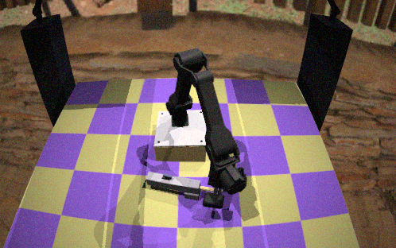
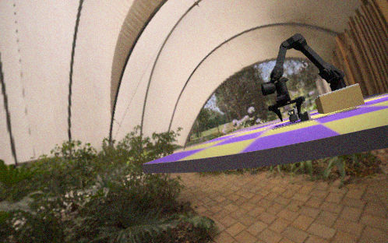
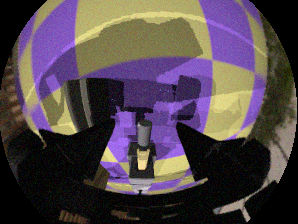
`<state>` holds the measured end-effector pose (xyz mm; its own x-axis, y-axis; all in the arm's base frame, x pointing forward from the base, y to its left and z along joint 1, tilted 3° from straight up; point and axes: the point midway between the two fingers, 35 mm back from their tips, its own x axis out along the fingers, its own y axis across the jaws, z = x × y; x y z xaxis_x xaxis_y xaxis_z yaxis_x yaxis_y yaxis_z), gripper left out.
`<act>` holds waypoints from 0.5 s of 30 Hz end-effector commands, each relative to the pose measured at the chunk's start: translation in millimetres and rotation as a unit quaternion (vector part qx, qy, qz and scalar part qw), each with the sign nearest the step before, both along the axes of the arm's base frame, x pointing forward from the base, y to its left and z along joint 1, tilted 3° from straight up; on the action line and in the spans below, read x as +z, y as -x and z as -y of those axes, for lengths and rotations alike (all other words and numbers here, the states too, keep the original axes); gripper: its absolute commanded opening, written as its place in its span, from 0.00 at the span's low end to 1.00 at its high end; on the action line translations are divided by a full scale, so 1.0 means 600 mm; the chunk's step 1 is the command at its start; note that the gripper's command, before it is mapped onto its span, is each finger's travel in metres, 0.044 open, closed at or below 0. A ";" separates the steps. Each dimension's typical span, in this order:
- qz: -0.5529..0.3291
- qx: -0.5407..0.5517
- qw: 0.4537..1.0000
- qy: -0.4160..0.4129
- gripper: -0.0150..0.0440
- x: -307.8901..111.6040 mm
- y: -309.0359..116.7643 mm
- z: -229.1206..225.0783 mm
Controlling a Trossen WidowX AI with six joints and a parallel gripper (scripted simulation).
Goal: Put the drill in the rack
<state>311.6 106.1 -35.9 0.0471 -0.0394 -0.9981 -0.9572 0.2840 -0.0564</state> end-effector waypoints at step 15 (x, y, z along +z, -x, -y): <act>-0.001 0.001 1.000 0.002 1.00 -0.005 0.006 0.008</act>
<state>310.2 103.0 -37.3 0.0472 -0.0396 -0.9981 -0.9571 0.2840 -0.0566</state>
